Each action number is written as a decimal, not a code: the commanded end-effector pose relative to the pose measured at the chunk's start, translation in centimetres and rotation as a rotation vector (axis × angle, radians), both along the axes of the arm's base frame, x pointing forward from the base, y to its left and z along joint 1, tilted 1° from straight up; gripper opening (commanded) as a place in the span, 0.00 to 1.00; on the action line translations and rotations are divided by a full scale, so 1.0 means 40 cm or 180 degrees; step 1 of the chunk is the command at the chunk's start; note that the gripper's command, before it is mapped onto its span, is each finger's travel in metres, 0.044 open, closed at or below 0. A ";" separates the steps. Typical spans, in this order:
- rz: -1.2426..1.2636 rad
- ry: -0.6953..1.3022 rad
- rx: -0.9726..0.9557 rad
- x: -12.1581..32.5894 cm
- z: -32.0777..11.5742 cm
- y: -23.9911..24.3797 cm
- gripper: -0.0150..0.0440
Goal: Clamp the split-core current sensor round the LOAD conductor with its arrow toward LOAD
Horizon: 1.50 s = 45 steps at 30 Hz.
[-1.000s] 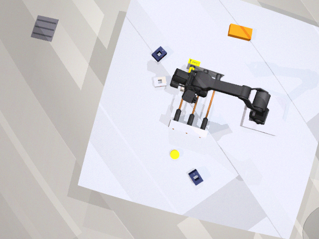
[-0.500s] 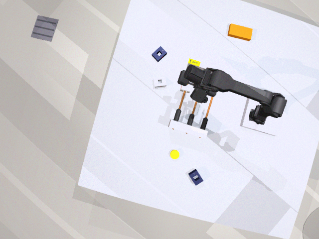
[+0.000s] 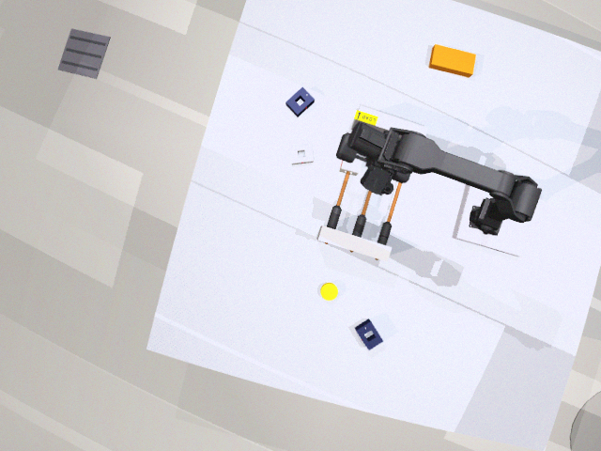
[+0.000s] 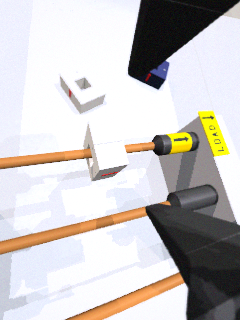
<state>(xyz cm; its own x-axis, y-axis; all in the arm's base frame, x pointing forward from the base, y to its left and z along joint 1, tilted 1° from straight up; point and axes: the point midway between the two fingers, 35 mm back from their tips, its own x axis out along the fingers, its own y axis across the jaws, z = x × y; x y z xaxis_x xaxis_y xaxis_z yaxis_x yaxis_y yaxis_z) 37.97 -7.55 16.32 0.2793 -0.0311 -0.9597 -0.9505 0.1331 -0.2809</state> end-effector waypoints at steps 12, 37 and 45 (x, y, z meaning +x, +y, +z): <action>0.0020 -0.0003 0.0003 -0.001 0.002 0.001 1.00; -0.0727 -0.0168 0.1962 -0.102 -0.024 -0.188 1.00; -0.1179 -0.0694 0.2833 -0.154 0.014 -0.297 1.00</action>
<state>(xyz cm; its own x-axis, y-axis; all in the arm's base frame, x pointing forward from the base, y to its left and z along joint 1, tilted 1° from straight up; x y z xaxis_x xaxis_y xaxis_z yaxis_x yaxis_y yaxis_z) 32.38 -17.98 15.91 0.4903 0.5285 -0.6930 -0.7912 0.6033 -0.0997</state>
